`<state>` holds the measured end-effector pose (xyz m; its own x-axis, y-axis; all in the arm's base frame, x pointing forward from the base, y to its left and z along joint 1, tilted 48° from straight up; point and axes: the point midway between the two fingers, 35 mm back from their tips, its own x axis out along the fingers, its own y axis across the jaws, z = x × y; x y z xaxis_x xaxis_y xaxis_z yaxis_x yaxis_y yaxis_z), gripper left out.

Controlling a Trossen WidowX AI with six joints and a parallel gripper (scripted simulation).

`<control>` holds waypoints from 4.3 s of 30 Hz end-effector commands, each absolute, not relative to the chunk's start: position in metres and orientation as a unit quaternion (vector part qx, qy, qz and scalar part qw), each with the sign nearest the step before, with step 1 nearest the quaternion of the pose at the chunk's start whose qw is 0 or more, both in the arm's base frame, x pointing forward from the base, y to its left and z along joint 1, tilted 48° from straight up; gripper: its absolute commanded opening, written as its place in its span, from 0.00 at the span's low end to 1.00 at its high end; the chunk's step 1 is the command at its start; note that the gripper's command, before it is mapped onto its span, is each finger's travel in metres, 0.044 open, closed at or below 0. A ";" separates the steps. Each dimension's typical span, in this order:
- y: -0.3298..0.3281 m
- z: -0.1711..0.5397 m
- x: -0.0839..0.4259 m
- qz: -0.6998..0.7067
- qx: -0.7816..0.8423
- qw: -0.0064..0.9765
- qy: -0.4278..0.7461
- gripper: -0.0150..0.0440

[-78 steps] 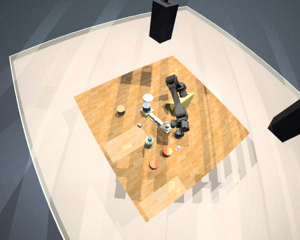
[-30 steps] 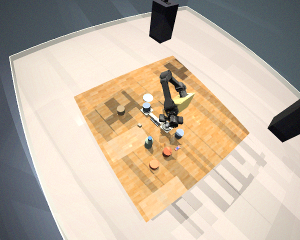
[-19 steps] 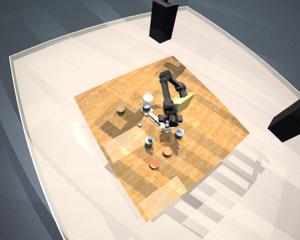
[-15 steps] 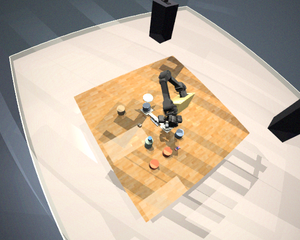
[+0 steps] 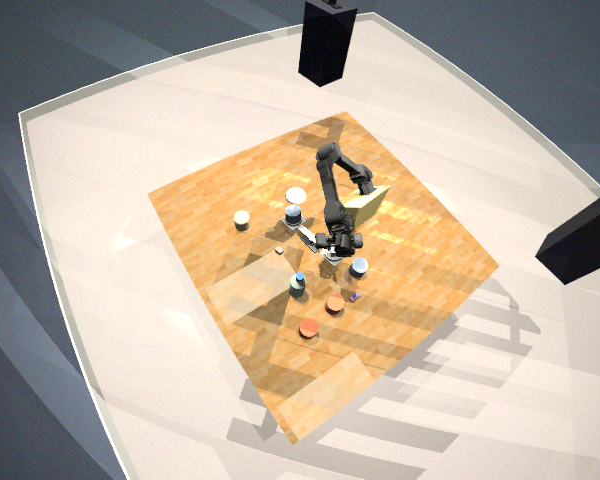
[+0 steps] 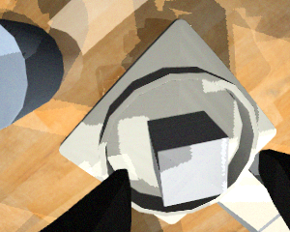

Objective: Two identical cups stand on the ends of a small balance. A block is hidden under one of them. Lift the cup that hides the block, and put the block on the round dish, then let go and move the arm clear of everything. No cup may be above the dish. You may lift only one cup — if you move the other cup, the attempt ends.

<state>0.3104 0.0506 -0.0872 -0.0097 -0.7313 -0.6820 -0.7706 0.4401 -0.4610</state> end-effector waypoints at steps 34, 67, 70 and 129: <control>0.065 -0.075 0.312 0.023 -0.530 0.459 0.712 0.25; -0.009 0.037 0.334 0.060 -0.498 0.501 0.705 0.25; -0.028 0.049 0.332 0.063 -0.494 0.508 0.703 0.25; -0.249 0.138 0.188 0.015 -0.536 0.450 0.714 0.25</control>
